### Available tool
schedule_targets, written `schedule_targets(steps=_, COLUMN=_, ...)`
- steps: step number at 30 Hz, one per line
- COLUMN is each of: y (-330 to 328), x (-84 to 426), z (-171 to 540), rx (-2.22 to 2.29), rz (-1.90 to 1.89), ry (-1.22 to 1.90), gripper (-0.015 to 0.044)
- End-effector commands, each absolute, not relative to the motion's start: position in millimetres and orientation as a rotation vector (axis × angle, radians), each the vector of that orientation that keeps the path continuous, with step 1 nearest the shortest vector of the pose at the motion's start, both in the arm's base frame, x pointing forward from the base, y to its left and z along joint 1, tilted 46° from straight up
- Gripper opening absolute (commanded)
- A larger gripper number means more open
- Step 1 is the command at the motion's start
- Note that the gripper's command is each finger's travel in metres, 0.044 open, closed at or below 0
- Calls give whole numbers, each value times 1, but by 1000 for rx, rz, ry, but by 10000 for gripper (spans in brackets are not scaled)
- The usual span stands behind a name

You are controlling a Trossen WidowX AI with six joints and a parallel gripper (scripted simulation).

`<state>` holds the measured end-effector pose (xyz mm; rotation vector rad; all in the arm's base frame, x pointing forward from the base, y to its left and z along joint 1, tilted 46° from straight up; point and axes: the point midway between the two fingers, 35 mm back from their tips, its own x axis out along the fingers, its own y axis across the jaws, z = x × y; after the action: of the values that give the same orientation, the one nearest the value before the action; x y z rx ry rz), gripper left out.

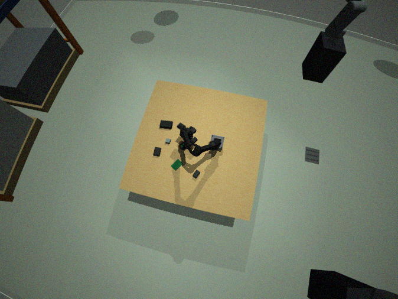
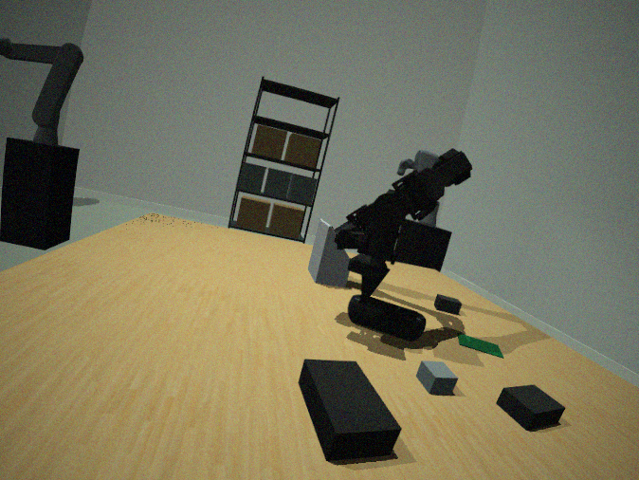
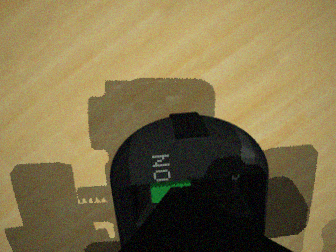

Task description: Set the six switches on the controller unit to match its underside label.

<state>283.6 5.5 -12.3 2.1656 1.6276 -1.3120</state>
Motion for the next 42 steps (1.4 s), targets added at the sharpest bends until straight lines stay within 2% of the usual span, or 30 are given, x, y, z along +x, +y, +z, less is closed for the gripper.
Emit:
schedule_targets(steps=1, y=-20, x=286, z=10, rx=2174, rz=-1294, ry=1602, gripper=0)
schedule_targets(steps=7, y=-20, x=287, z=13, rx=2175, rz=-1294, ry=1602, gripper=0)
schedule_targets(steps=12, y=2, x=307, z=37, rx=2176, rz=-1292, ry=1603, gripper=0)
schedule_targets(steps=42, y=29, x=310, z=10, rx=2177, rz=-1290, ry=1605, gripper=0)
